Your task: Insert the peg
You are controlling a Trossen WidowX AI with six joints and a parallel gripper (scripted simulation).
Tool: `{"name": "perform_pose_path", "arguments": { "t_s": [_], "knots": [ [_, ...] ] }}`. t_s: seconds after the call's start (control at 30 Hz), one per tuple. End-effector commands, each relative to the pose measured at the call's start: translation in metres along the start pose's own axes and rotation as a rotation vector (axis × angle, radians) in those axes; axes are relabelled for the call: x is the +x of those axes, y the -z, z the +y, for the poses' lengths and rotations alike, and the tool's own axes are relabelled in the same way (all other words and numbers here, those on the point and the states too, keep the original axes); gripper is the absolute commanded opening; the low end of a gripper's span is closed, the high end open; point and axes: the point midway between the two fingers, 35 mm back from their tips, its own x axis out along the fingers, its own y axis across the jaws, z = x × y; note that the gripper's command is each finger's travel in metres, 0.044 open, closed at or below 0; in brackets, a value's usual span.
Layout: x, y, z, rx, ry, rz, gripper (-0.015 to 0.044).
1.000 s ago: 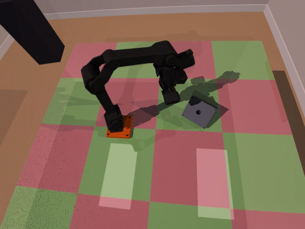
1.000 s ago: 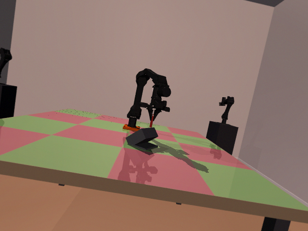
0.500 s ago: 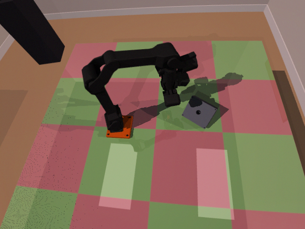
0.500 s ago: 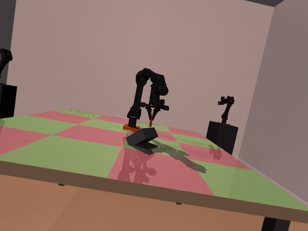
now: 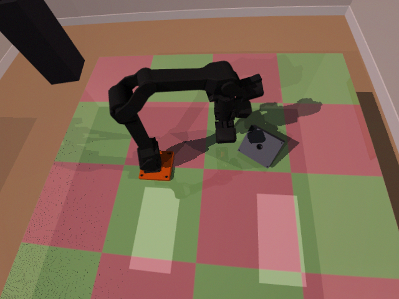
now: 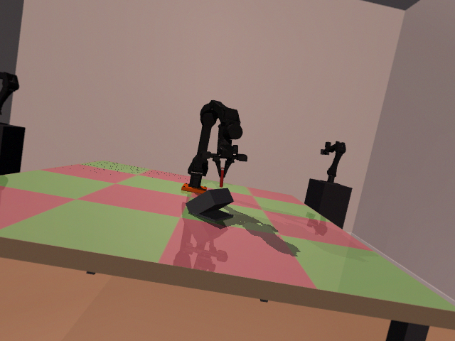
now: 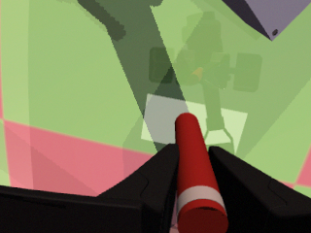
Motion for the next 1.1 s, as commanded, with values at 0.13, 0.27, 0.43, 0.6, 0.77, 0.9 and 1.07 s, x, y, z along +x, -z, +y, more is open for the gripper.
{"name": "perform_pose_path", "arguments": {
  "t_s": [0.13,0.27,0.43,0.6,0.77,0.9,1.07],
  "knots": [
    [-0.001,-0.005,-0.005,0.061,-0.037,-0.007,0.0000],
    [-0.002,-0.008,-0.008,0.090,-0.054,-0.011,0.0000],
    [-0.003,-0.011,-0.012,0.127,-0.076,-0.016,0.0000],
    [-0.004,-0.014,-0.016,0.164,-0.097,-0.022,0.0000],
    [-0.005,-0.017,-0.020,0.200,-0.119,-0.027,0.0000],
    [-0.006,-0.019,-0.023,0.229,-0.136,-0.032,0.0000],
    [-0.007,-0.022,-0.027,0.265,-0.158,-0.038,0.0000]
  ]
}}
